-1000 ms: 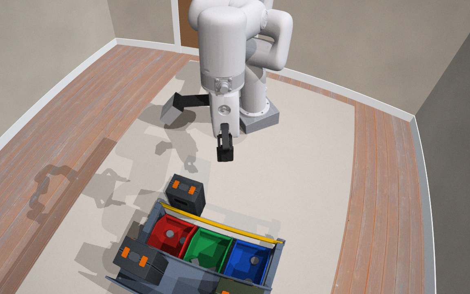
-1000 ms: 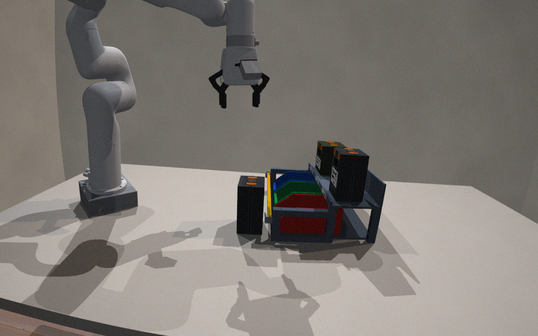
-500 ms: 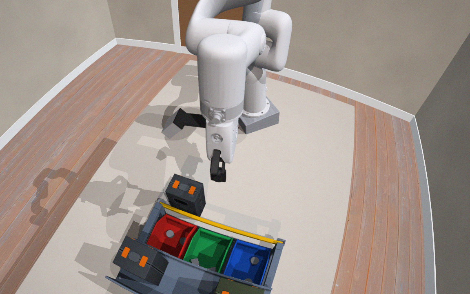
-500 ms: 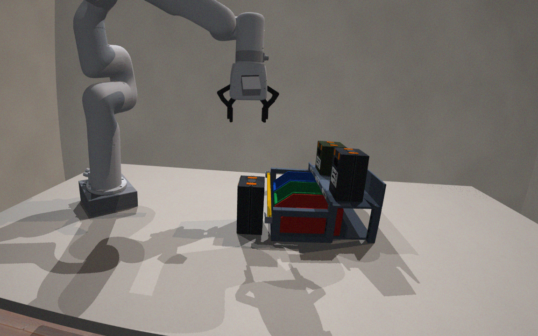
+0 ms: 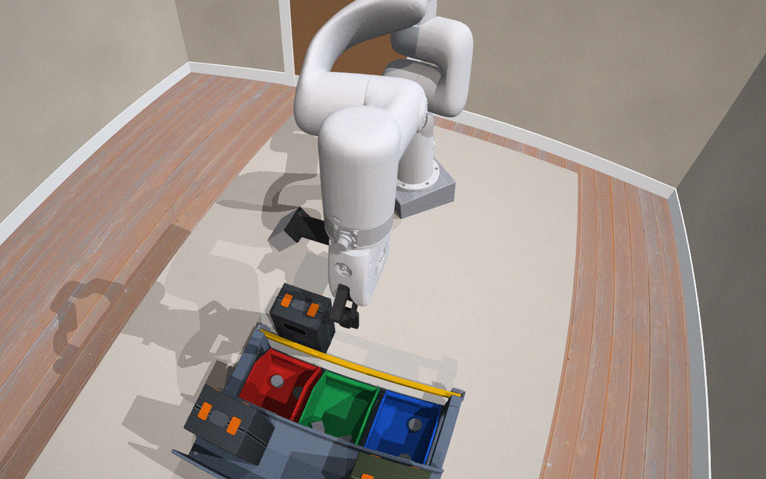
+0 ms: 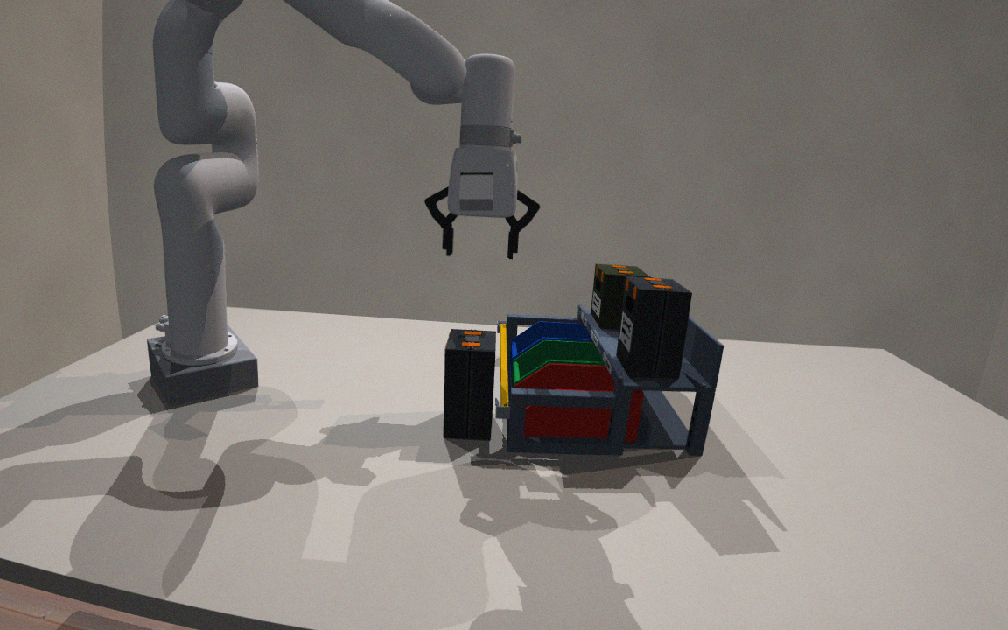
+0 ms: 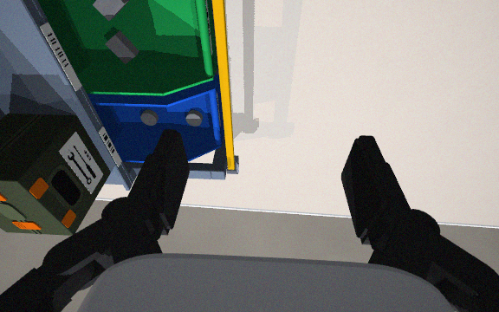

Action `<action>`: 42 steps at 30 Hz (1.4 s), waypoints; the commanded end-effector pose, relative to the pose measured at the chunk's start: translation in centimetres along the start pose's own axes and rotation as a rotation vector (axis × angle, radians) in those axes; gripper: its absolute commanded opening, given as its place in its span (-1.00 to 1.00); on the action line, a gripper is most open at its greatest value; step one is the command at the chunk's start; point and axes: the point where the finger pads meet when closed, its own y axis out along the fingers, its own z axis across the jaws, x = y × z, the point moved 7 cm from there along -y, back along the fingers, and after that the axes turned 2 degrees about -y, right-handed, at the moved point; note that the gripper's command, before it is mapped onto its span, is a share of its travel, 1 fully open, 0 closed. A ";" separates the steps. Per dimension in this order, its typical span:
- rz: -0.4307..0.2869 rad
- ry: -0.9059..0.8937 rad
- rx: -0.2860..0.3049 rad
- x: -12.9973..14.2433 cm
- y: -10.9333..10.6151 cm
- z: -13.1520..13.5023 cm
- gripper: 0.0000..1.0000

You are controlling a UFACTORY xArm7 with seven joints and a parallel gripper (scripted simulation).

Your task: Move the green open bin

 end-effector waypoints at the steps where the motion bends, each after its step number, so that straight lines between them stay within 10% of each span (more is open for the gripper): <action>1: 0.000 0.001 -0.003 0.0 -0.1 -0.1 1.00; 6: 0.000 0.001 -0.003 0.4 4.5 -2.9 1.00; 18: 0.000 0.001 -0.003 0.4 4.5 -2.9 1.00; 23: 0.000 0.001 -0.003 0.9 9.2 -5.7 1.00; 42: 0.000 0.001 -0.003 0.8 8.4 -5.2 1.00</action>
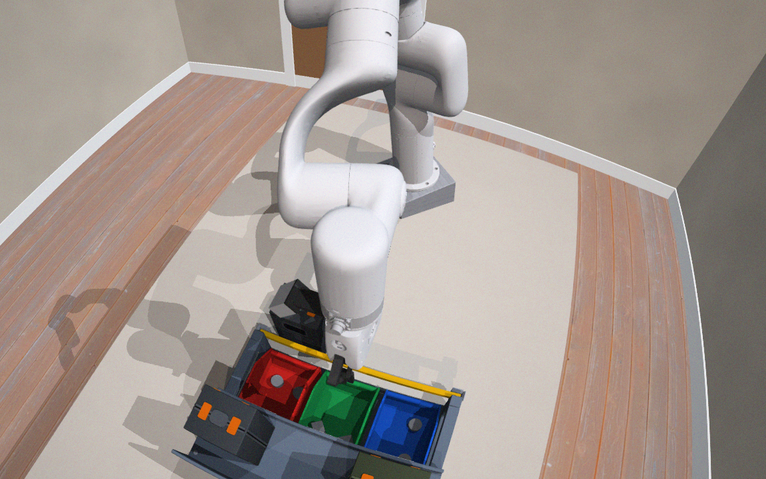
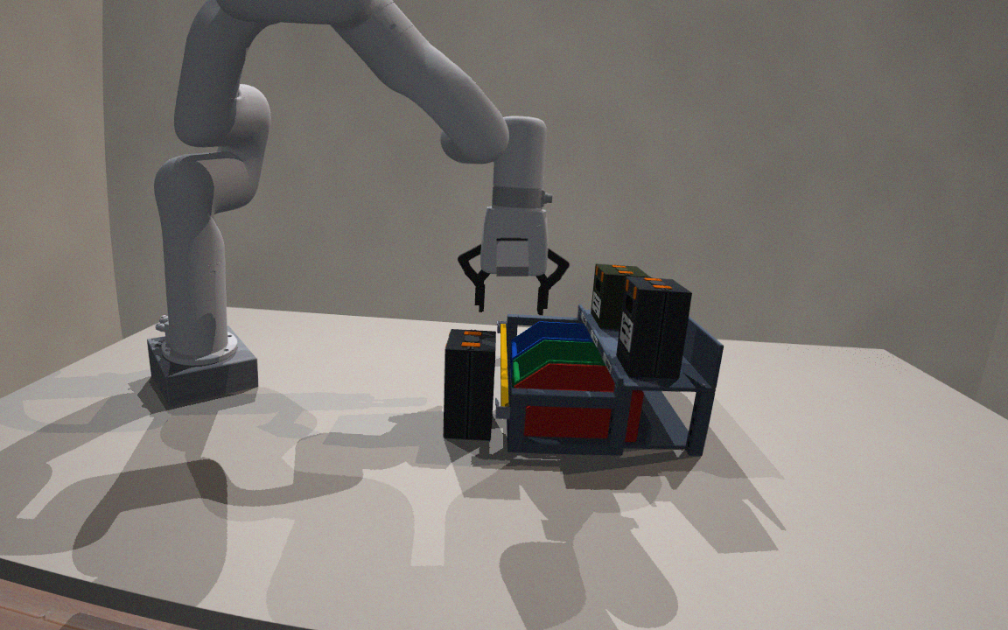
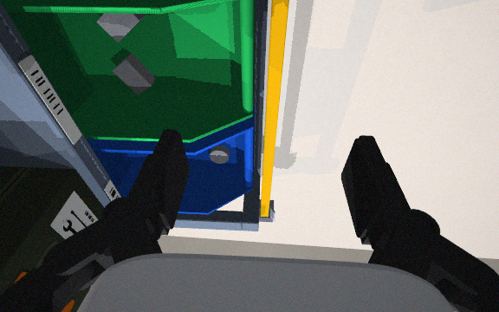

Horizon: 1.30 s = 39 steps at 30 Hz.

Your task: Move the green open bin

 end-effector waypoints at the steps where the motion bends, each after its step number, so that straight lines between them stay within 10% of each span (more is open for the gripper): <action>1: 0.000 0.000 -0.003 0.0 -0.2 0.0 1.00; 39: 0.000 0.000 -0.003 -0.1 -0.9 0.4 1.00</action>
